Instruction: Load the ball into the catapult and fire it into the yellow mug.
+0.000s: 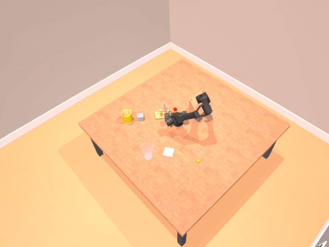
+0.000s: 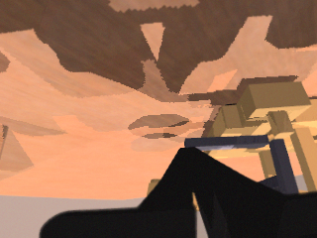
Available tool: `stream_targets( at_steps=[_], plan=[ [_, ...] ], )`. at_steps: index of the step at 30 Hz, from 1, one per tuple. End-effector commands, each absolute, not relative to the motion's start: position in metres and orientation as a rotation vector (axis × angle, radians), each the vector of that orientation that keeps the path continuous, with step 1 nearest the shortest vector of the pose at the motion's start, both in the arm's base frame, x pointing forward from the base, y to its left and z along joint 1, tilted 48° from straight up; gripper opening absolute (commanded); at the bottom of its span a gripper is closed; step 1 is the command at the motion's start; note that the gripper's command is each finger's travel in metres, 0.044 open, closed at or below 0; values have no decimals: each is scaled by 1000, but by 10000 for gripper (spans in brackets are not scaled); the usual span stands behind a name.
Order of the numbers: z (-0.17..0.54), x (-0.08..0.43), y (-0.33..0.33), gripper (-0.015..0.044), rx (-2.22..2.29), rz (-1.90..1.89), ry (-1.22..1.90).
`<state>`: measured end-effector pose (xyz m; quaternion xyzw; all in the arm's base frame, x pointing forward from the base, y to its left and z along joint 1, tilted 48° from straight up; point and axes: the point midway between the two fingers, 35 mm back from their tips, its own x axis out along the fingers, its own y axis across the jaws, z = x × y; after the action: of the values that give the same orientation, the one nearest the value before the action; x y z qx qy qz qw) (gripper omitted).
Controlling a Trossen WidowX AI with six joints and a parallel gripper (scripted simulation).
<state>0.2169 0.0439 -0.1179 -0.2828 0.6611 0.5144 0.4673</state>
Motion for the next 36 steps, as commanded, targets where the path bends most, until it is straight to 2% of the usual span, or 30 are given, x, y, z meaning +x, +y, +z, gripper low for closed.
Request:
stream_targets(
  at_steps=[1,8,16,20,36],
  plan=[
    [-123,215,49,0,-687,1261,1624],
    [-132,215,61,0,-686,1262,1624],
    [-23,252,8,0,-697,1258,1620],
    [-11,252,3,0,-697,1258,1621],
    [-50,329,-27,420,-309,856,1565]
  ],
)
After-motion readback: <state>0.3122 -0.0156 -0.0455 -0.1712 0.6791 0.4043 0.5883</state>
